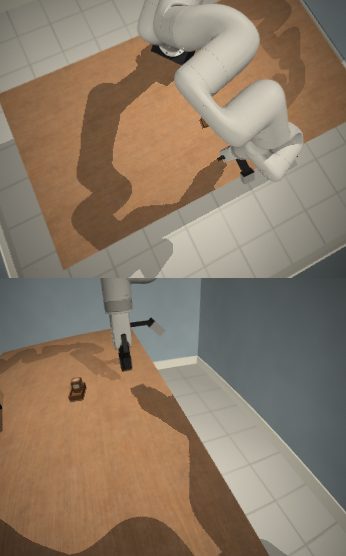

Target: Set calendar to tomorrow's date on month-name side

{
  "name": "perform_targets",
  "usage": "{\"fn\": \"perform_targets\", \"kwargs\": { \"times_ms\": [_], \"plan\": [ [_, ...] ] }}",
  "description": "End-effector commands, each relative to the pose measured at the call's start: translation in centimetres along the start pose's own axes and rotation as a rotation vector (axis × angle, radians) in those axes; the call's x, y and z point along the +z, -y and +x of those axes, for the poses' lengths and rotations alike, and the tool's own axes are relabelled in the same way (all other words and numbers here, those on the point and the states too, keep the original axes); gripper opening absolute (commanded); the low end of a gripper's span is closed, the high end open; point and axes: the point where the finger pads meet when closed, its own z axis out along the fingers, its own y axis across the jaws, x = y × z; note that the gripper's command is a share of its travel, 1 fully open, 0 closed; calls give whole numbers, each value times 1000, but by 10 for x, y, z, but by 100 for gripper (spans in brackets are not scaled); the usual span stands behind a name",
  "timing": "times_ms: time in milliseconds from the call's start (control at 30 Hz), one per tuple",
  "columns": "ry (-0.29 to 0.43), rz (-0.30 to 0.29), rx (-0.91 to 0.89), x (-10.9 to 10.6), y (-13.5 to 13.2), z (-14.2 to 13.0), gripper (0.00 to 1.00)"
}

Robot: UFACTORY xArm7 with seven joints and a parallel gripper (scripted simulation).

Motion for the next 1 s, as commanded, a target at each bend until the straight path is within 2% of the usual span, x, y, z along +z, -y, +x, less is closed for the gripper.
{"fn": "perform_targets", "kwargs": {
  "times_ms": [0, 167, 400, 967],
  "plan": [
    [-3, 2, 0, 22, 1, 2, 29],
    [-3, 2, 0, 43, 1, 2, 29],
    [-3, 2, 0, 55, 1, 2, 29],
    [-3, 2, 0, 58, 1, 2, 29]
  ]
}}
